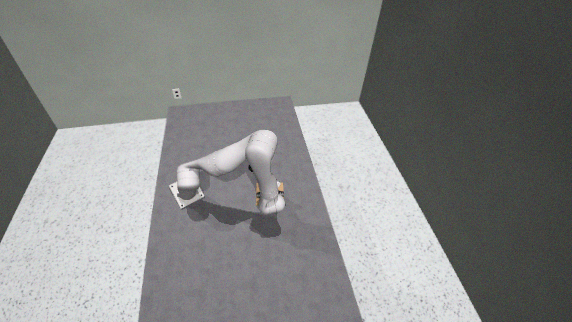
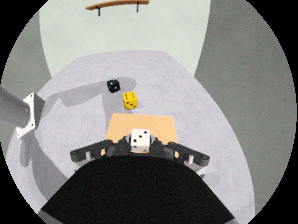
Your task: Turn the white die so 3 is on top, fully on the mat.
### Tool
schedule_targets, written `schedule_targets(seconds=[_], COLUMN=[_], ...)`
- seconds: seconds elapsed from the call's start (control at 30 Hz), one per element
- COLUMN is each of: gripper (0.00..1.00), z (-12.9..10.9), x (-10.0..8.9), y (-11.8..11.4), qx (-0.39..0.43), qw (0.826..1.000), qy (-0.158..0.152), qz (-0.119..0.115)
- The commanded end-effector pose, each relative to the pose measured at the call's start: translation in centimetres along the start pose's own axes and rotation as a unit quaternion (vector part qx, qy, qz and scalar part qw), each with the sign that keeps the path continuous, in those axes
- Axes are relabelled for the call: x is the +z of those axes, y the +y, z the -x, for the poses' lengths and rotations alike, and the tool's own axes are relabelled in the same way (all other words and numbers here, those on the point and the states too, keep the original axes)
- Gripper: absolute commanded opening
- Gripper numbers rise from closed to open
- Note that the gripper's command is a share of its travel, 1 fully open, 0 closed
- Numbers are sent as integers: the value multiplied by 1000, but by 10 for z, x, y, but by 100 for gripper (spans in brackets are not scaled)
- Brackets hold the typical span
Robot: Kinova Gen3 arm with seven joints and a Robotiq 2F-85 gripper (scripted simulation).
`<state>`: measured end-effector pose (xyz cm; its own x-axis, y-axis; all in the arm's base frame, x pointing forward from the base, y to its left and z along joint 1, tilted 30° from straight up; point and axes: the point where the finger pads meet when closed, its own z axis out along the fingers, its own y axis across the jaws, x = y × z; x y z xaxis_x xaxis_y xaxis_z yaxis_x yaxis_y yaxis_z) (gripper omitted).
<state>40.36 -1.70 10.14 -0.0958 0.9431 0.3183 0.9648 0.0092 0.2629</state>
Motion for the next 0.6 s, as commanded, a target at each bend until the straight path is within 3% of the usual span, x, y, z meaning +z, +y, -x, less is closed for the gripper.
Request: schedule_targets(seconds=[0.0, 0.47, 0.5, 0.57], gripper=[30, 46, 67, 67], z=[0, 0, 0, 0], x=[0, 0, 0, 0], y=[0, 0, 0, 0], qx=[0, 0, 0, 0], qw=[1000, 1000, 1000, 1000], qy=[0, 0, 0, 0], qz=[0, 0, 0, 0])
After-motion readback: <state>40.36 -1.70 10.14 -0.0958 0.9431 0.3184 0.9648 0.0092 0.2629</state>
